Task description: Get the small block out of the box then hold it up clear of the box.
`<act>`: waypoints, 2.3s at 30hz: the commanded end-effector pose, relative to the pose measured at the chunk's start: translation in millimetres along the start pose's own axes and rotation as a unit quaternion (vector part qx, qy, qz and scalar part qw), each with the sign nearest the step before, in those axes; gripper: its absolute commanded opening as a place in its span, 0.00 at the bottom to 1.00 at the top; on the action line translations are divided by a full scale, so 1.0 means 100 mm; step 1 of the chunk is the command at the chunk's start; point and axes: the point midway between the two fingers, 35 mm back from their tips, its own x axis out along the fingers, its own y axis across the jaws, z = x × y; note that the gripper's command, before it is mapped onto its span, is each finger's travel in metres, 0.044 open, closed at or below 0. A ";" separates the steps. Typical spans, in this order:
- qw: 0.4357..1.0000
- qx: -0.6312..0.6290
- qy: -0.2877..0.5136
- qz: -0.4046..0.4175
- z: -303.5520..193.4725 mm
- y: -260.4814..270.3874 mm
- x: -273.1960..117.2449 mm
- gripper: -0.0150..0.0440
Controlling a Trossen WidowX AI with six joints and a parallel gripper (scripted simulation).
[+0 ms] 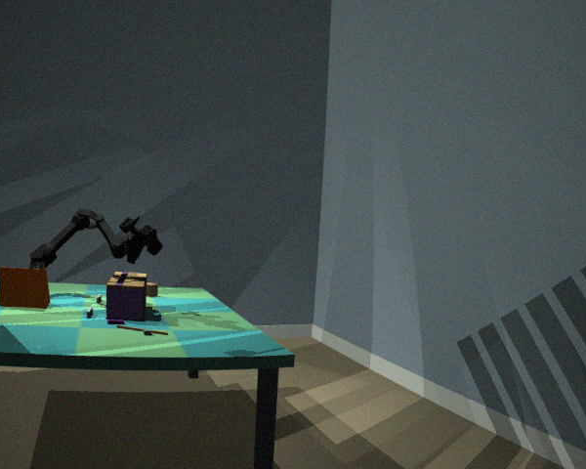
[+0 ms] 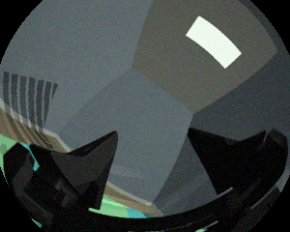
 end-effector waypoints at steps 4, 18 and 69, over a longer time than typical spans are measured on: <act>0.990 -0.120 -0.007 0.074 0.03 0.18 0.02 0.93; 0.642 -0.566 -0.061 0.514 -0.59 0.53 -0.68 0.93; 0.265 -0.495 -0.149 0.814 -0.99 -0.22 -2.26 0.93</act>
